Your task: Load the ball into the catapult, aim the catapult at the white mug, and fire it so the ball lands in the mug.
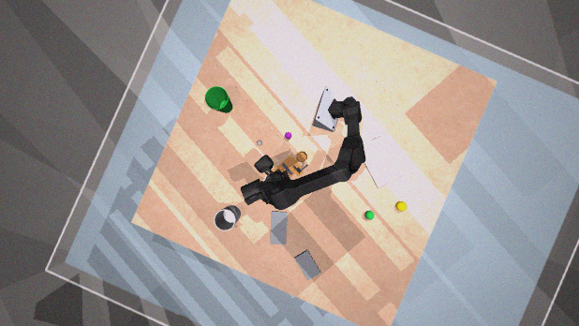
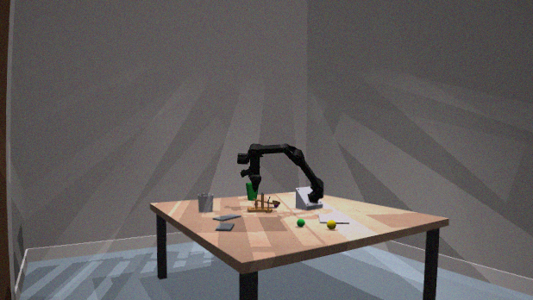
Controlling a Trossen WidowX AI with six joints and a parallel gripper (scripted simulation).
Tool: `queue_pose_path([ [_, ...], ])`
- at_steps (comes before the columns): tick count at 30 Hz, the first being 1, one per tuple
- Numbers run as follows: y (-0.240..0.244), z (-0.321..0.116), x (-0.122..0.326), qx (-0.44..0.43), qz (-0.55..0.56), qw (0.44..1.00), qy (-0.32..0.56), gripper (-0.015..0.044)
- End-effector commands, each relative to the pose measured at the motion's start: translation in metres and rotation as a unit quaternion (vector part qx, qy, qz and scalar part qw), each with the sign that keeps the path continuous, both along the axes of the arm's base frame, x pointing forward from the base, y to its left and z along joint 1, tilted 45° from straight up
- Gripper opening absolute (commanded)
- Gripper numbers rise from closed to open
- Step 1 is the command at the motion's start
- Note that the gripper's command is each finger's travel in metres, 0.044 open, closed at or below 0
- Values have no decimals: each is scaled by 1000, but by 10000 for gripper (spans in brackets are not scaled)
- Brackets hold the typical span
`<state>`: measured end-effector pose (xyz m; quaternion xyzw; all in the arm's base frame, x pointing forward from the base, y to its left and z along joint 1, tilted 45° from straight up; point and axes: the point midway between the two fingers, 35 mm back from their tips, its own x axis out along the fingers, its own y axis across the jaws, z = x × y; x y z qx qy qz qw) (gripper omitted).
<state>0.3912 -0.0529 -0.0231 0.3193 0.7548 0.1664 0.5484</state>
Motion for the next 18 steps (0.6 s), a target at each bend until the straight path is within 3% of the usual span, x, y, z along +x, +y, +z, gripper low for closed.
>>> queue_pose_path([
  [1, -10, 11, 2, -5, -14, 1000, 2, 440],
  [7, -37, 38, 4, -18, -44, 999, -5, 440],
  [12, -39, 7, -23, -5, -1, 1000, -25, 309],
  [18, -47, -24, -77, 9, 57, 996, -66, 300],
])
